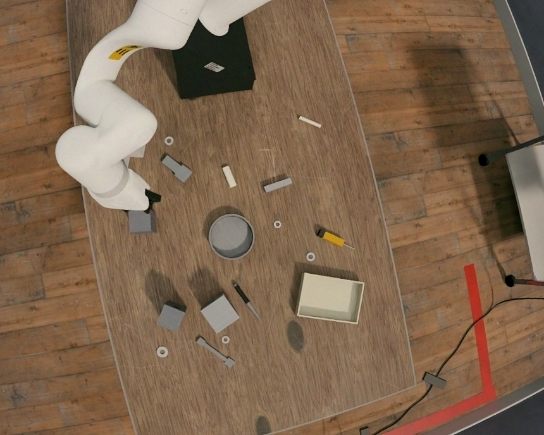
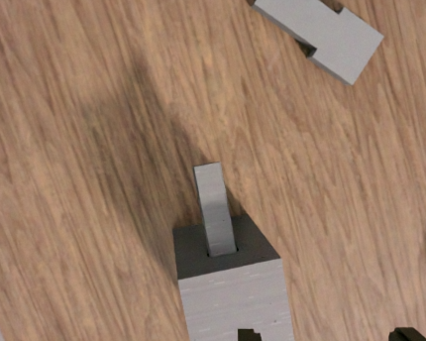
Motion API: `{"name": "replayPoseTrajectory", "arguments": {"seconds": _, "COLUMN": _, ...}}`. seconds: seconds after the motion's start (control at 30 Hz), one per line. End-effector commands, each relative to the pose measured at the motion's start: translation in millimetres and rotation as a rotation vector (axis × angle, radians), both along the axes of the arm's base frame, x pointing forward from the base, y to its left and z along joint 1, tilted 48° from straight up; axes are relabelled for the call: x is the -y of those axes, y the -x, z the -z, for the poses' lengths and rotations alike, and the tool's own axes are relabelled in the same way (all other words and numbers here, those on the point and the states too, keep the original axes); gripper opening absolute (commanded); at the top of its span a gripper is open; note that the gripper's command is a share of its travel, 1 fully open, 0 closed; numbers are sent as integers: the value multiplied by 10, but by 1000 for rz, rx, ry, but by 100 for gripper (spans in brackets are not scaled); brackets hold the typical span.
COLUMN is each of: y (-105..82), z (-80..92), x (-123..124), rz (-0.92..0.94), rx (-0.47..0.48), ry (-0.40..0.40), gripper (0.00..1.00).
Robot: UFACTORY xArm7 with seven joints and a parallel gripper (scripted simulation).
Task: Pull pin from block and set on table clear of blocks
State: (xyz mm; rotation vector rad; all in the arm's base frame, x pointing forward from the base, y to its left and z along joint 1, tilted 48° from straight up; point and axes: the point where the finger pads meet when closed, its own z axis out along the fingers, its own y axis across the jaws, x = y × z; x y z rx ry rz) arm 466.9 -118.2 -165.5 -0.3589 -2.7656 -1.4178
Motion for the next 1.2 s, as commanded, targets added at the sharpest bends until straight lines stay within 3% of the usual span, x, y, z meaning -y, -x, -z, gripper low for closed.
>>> {"name": "replayPoseTrajectory", "arguments": {"seconds": 0.0, "y": -13, "z": -9, "x": 27, "rz": 3, "rx": 2, "ry": 4, "gripper": 47}}
{"name": "replayPoseTrajectory", "arguments": {"seconds": 1.17, "y": 6, "z": -19, "x": -24, "rz": -9, "rx": 0, "ry": -11, "gripper": 47}}
